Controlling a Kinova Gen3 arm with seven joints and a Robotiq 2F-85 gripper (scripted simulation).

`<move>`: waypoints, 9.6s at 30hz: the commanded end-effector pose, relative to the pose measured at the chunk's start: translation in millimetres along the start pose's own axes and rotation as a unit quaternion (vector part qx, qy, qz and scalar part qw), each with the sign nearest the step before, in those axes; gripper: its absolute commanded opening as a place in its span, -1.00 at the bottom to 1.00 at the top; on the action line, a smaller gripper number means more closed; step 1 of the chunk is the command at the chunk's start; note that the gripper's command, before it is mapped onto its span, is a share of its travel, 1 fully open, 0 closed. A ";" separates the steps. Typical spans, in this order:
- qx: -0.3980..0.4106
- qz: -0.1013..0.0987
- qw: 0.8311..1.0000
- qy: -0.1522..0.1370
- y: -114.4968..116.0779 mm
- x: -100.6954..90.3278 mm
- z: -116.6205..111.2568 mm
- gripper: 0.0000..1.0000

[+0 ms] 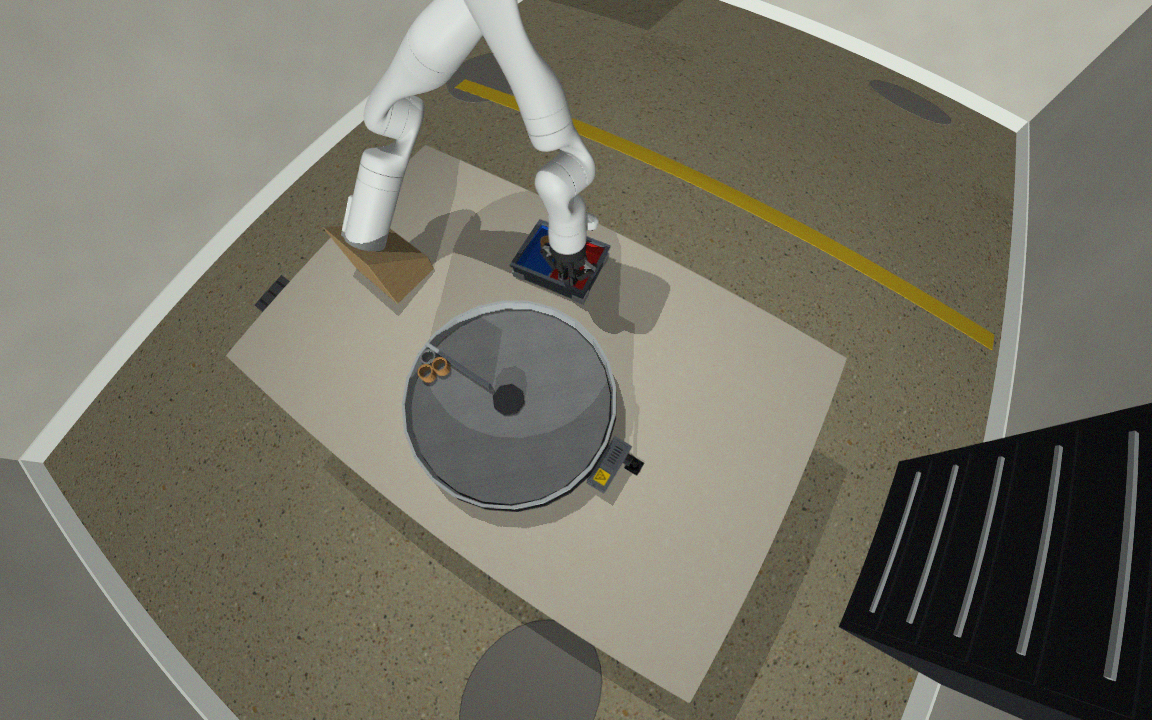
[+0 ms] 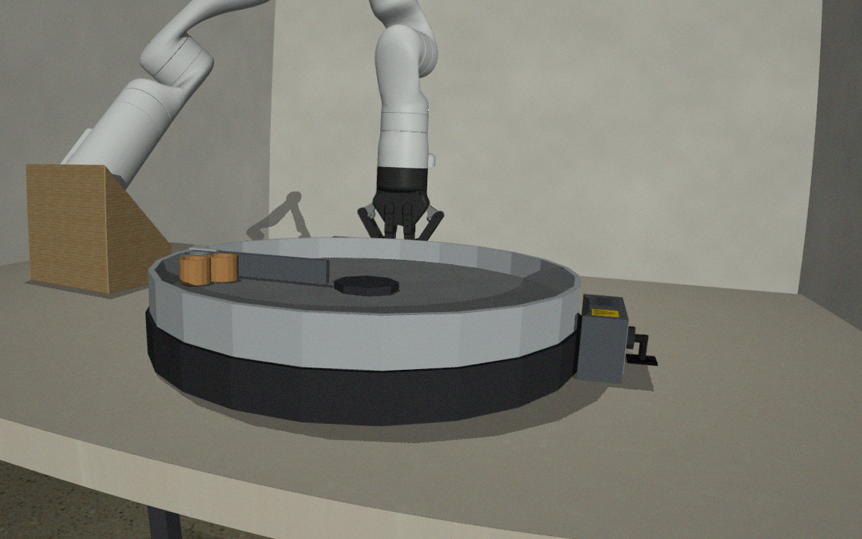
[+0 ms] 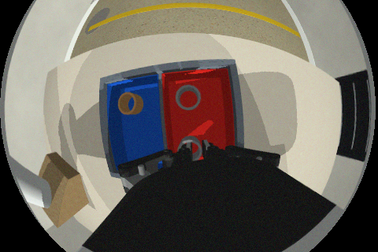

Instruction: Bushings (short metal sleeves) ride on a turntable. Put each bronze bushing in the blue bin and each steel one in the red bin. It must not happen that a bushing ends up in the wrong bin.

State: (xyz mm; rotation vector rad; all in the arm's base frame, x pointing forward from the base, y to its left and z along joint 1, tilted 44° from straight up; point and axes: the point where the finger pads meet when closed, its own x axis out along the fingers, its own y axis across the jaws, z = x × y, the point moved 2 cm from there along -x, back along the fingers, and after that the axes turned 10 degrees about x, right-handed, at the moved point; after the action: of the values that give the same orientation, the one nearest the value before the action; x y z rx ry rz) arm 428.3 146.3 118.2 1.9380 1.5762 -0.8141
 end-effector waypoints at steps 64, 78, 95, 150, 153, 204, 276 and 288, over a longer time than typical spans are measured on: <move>0.000 0.002 1.000 0.000 1.5 -19.2 0.0 -0.69; 0.000 0.002 1.000 0.000 1.5 -22.3 0.0 -0.69; 0.000 0.002 1.000 0.000 1.5 -28.3 0.0 -0.69; 0.000 0.001 1.000 0.000 0.7 -123.5 -0.6 -0.69; 0.000 0.001 1.000 0.000 0.7 -123.5 -0.6 -0.69; 0.007 0.001 1.000 0.000 -8.6 -122.3 56.3 -0.72; 0.044 0.002 0.999 -0.001 -55.0 -87.3 340.7 -0.72; 0.044 0.002 0.999 -0.001 -55.0 -72.5 340.8 -0.72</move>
State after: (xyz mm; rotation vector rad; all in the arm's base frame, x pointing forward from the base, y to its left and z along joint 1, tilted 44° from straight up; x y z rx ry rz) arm 318.5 -134.3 -65.3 2.0001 1.5584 -0.8970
